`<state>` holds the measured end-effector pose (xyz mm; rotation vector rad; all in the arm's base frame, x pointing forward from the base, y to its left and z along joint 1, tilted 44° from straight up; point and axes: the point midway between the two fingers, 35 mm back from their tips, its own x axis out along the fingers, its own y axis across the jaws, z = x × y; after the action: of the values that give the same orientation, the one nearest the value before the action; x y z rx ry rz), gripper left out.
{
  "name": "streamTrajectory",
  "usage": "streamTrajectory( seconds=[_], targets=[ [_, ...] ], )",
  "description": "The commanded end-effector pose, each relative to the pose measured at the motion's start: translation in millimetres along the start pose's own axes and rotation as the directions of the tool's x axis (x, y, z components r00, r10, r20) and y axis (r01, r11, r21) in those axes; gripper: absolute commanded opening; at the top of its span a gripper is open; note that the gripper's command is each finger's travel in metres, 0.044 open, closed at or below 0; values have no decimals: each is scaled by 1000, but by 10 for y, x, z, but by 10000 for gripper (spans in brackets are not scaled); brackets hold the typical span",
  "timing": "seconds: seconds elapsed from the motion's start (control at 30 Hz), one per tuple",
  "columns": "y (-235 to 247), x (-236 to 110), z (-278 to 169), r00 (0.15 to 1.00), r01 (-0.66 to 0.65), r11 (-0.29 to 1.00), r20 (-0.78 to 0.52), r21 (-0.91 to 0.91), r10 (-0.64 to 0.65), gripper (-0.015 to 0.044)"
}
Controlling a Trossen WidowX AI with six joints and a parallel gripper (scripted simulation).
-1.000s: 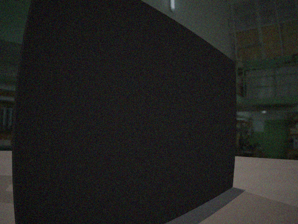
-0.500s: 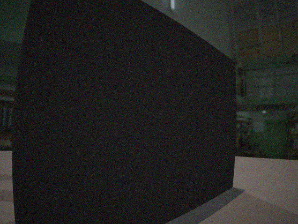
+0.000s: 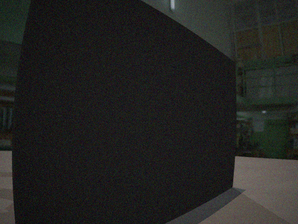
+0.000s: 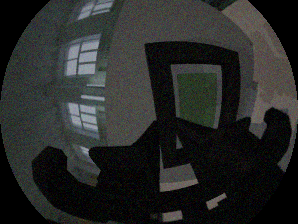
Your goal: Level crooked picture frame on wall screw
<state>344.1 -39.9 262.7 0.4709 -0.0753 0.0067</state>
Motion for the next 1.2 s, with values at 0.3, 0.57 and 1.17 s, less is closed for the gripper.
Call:
streamTrajectory(
  seconds=[0.3,0.57,1.17],
  targets=[
    [12,1,16,1000,-7,1000,3,-4,7,0],
    [19,1,23,1000,-7,1000,3,-4,7,0],
    [22,1,50,1000,-7,1000,3,-4,7,0]
  ],
)
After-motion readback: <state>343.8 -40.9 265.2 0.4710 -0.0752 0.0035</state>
